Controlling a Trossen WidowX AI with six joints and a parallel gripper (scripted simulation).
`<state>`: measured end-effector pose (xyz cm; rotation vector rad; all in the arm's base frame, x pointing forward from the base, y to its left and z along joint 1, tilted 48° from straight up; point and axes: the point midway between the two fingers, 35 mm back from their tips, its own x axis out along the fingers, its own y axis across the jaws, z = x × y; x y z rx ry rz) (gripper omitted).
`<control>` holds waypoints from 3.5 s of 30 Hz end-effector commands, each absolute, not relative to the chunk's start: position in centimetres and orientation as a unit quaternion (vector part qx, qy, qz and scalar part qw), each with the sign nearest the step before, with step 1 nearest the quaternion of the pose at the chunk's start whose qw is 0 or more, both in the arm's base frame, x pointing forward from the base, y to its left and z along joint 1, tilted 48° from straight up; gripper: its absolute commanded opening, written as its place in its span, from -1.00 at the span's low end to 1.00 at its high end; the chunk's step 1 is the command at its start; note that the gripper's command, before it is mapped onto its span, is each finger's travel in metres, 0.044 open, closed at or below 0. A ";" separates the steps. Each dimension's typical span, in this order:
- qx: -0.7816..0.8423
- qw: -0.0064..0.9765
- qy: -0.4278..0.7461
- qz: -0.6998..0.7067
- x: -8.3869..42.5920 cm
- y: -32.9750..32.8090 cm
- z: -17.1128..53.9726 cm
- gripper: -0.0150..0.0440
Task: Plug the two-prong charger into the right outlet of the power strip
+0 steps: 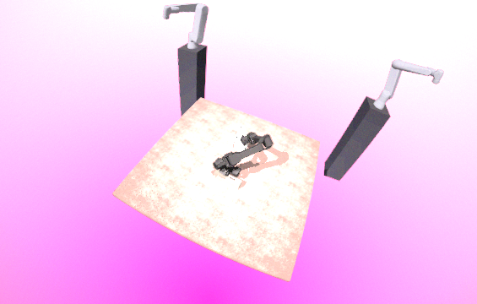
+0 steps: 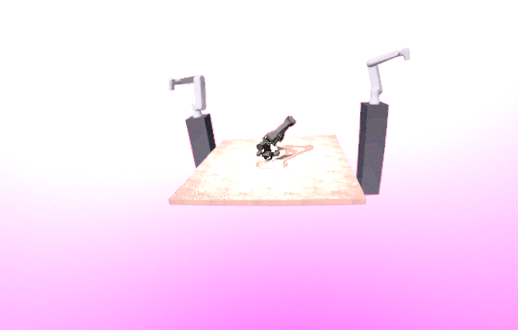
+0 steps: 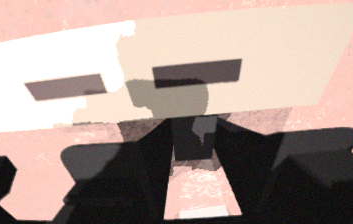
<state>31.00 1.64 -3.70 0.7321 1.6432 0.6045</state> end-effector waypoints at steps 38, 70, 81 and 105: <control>0.309 0.596 0.693 0.262 31.7 1.4 -3.5 -0.49; 0.309 0.596 0.693 0.262 31.9 1.6 -3.6 -0.49; 0.309 0.596 0.693 0.262 31.8 1.6 -3.6 -0.49; 0.311 0.584 0.703 0.260 31.0 1.6 -3.6 0.58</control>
